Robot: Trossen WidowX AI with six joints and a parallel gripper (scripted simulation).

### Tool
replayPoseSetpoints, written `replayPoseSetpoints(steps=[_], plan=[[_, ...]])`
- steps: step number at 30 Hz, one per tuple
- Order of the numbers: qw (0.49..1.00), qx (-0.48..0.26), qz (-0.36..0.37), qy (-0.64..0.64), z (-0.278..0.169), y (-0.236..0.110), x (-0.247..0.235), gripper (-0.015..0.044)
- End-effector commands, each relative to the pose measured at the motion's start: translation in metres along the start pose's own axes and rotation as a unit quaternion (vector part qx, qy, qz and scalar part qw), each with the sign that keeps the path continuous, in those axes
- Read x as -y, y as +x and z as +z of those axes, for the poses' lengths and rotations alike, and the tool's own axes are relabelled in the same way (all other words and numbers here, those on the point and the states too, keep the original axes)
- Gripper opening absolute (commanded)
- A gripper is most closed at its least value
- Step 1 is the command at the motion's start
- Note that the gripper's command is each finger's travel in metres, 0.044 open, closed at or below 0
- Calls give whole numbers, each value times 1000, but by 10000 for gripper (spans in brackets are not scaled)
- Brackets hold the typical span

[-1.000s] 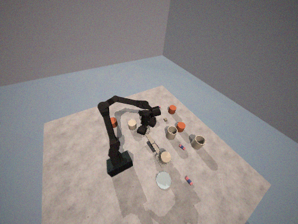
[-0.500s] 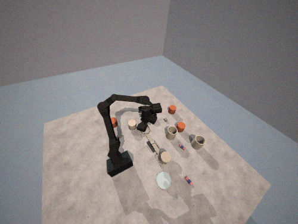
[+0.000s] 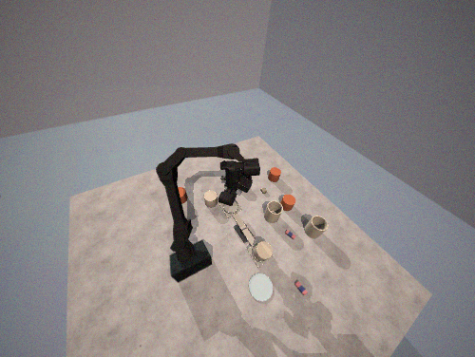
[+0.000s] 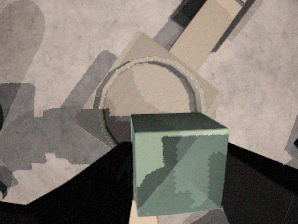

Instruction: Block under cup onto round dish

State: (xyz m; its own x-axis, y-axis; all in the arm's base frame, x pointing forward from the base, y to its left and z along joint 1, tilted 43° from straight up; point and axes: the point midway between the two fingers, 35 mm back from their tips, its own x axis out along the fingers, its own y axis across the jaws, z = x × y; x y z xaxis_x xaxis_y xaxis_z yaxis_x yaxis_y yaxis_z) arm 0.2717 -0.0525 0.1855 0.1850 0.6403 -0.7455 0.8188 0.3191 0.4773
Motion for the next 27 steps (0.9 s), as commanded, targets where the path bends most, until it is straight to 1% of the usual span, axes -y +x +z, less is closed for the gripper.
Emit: replayPoseSetpoints(steps=[1,8,15,27], plan=[[1000,8,-5,1,31,0,12,0],[1000,13,-13,3,91,9,47,0],[1000,13,-19,3,143,21,93,0],[1000,4,-23,4,205,52,187,0]])
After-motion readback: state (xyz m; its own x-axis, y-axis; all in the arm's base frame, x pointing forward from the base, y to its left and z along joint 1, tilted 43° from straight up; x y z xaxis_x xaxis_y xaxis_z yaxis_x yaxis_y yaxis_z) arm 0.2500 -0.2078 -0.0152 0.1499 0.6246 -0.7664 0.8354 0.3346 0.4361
